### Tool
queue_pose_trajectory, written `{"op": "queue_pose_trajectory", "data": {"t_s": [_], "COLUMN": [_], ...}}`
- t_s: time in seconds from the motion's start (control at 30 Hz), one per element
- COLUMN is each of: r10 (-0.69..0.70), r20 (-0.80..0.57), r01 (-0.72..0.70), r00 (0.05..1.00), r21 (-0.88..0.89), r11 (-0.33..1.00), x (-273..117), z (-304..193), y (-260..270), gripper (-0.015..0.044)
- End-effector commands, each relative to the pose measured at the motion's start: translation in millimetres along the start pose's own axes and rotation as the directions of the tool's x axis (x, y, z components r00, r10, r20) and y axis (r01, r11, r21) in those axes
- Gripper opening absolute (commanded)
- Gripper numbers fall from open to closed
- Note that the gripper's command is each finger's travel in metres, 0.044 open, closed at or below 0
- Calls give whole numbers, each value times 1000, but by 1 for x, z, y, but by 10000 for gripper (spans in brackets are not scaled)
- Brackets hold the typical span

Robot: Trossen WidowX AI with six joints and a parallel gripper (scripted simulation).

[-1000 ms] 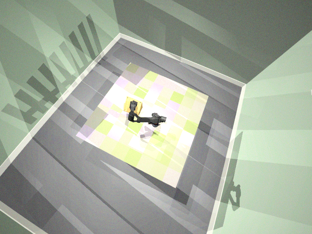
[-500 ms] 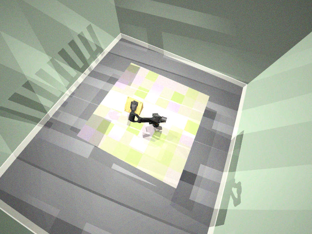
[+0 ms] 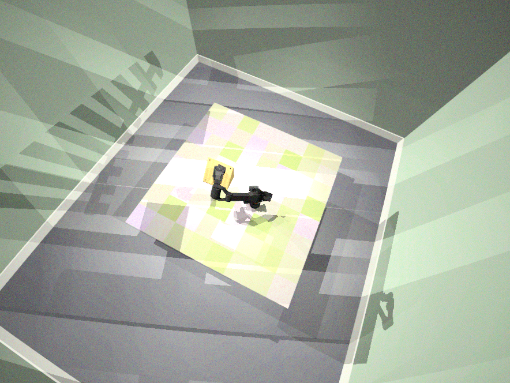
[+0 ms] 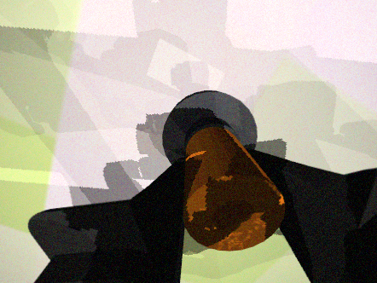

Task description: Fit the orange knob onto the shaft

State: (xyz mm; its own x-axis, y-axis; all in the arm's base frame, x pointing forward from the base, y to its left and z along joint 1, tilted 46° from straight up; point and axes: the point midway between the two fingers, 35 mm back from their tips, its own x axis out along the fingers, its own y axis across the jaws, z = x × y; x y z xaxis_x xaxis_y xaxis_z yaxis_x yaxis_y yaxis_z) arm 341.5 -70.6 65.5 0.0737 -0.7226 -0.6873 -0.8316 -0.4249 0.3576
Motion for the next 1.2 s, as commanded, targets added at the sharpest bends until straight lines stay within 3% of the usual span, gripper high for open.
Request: {"op": "queue_pose_trajectory", "data": {"t_s": [0.0, 0.1, 0.67, 0.97, 1.17], "r10": [-1, -1, -1, -1, -3], "r20": [0, 0, 0, 0, 6], "r01": [1, 1, 1, 1, 3], "r00": [1000, 1000, 1000, 1000, 1000], "r21": [0, 0, 0, -1, -2], "r11": [1000, 1000, 1000, 1000, 1000], "x": [-1, -1, -1, -3, -86], "z": [0, 0, 0, 0, 0], "y": [0, 0, 0, -1, -2], "gripper": [0, 0, 440, 440, 440]}}
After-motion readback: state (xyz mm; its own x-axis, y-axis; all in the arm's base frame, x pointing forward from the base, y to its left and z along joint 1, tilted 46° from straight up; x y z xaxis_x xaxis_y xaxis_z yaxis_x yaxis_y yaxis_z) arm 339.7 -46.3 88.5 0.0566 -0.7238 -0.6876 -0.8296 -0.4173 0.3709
